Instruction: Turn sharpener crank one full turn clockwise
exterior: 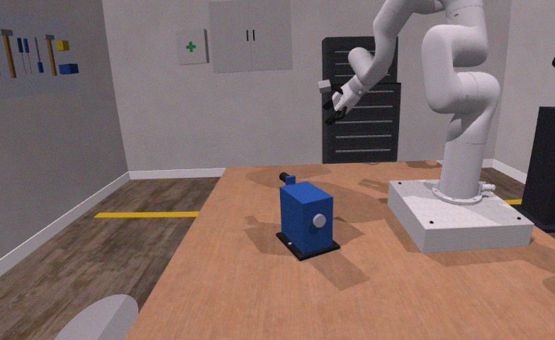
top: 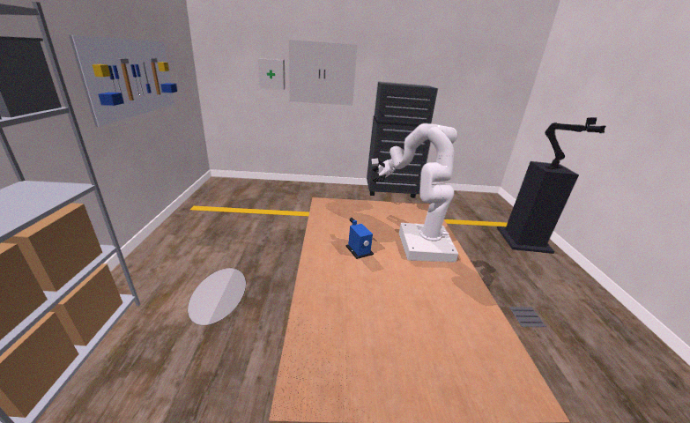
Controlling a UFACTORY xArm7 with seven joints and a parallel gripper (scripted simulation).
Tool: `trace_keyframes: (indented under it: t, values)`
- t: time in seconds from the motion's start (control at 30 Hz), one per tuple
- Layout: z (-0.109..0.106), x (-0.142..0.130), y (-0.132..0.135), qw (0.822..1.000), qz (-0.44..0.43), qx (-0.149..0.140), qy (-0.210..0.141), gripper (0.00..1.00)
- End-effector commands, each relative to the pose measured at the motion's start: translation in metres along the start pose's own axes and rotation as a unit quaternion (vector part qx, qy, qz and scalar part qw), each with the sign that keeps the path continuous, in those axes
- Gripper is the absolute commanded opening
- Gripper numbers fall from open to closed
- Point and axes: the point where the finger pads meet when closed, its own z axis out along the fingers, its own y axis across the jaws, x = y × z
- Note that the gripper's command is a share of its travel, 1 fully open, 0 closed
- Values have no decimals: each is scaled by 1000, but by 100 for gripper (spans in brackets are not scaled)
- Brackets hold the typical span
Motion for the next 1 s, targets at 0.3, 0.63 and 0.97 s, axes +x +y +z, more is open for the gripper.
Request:
trace_keyframes:
  t: [0.3, 0.63, 0.97]
  values:
    - [-1, 1, 2, 1000, -1, -2, 1, 100]
    - [1, 4, 2, 1000, 3, -3, -1, 100]
    - [31, 62, -9, 993, 115, -27, -29, 100]
